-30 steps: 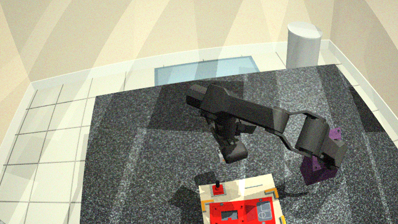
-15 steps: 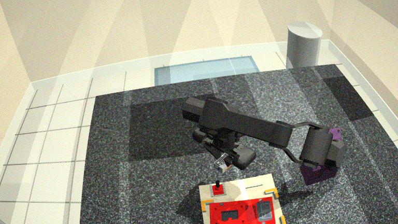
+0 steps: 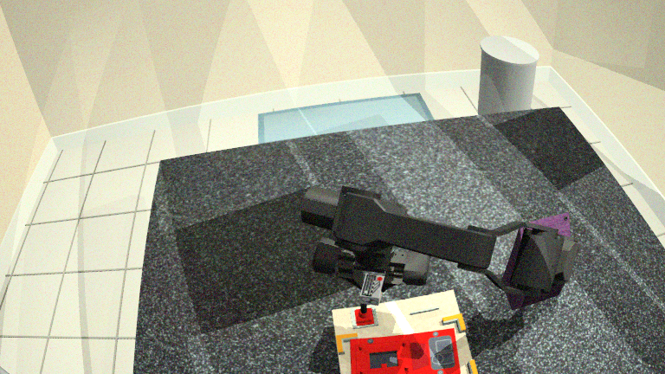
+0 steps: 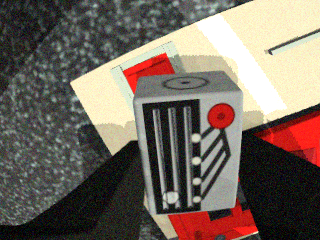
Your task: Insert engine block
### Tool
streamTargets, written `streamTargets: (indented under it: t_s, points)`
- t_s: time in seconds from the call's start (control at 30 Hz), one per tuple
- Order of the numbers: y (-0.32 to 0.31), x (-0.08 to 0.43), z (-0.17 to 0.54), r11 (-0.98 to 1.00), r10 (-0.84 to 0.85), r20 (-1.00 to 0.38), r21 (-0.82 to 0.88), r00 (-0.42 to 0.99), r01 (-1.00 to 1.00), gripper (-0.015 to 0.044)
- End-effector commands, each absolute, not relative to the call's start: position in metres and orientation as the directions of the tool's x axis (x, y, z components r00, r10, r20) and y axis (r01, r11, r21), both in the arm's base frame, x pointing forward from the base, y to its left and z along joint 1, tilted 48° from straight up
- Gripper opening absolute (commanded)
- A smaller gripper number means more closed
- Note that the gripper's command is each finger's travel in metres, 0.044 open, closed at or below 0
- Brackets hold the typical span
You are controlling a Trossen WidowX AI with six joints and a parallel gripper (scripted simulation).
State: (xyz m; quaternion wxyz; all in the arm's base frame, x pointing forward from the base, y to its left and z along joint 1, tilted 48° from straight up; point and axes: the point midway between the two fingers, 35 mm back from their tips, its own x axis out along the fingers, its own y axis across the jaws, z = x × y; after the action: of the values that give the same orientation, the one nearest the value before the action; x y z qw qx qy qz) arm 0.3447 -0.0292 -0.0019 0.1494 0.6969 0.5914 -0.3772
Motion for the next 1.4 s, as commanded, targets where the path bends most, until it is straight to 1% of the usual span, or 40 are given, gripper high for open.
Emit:
streamTargets:
  t_s: [0.0,0.3,0.63,0.97,1.37]
  points:
    - [-0.02,0.347,0.004,-0.157,0.714,-0.7,-0.13,0.022,0.979,0.0]
    - [-0.001,0.349,0.013,0.058,0.716,-0.698,0.092,0.023,0.994,0.0]
    - [0.02,0.35,0.023,0.288,0.72,-0.694,0.329,0.023,0.899,0.0]
    - [0.041,0.349,0.033,0.481,0.726,-0.687,0.531,0.022,0.698,0.0]
    - [0.066,0.346,0.045,0.63,0.736,-0.677,0.694,0.018,0.348,0.0]
